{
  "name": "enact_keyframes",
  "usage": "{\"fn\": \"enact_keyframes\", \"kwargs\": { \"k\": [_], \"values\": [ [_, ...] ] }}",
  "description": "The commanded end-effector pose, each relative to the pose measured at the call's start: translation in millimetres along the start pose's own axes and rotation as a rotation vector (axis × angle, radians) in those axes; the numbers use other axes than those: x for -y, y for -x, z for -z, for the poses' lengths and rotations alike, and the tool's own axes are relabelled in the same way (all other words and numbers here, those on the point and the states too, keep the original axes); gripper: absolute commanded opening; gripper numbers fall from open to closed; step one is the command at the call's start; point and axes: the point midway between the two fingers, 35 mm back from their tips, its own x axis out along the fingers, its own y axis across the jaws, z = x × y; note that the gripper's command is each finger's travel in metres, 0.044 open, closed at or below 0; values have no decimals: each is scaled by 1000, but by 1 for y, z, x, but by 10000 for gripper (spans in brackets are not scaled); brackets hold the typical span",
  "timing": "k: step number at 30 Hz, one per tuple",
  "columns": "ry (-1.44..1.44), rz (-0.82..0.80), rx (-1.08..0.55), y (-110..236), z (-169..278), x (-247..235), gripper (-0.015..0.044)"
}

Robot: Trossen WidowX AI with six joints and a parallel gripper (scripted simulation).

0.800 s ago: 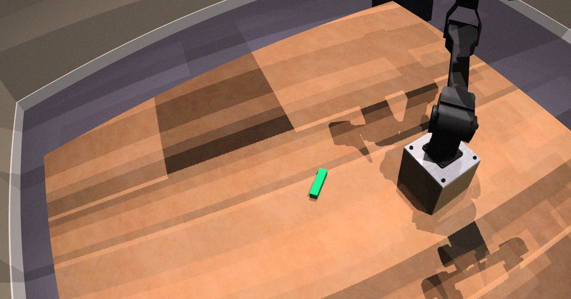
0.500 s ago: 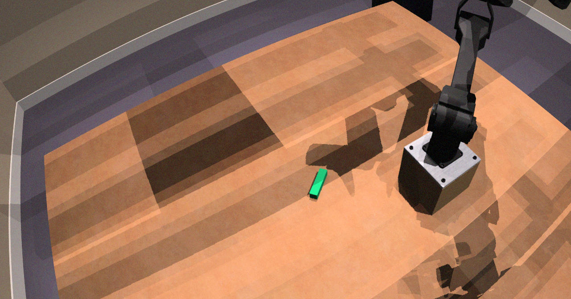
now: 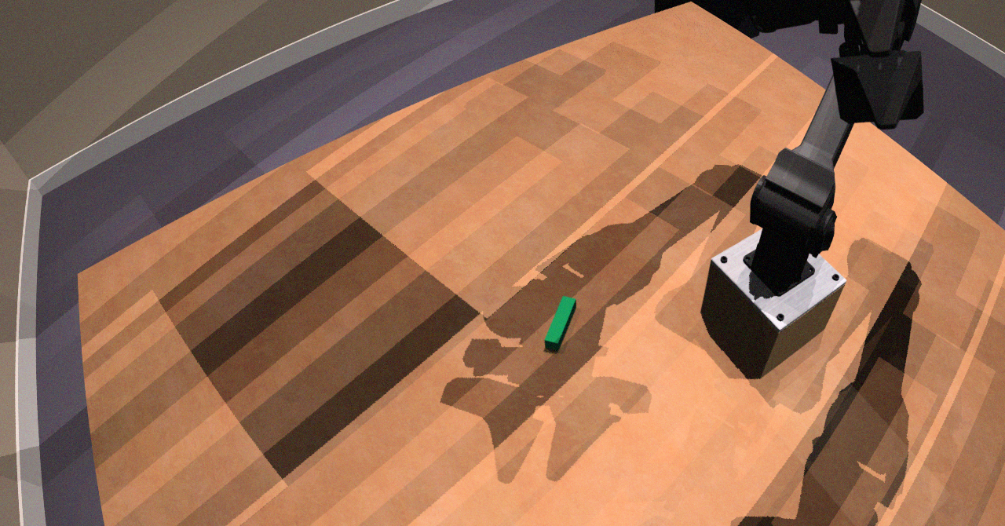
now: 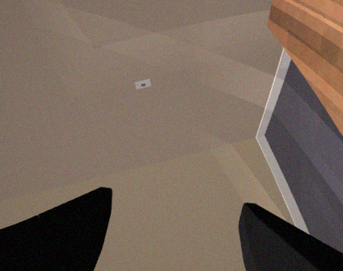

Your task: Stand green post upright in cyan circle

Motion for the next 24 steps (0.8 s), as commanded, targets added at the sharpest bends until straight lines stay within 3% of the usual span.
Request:
{"fn": "enact_keyframes", "kwargs": {
  "k": [1,13,24],
  "values": [
    [326,185,197,-38,-64,19,233],
    [804,594,301,-58,-164,59,233],
    [1149,1021,124,-43,-247,111,233]
  ]
}}
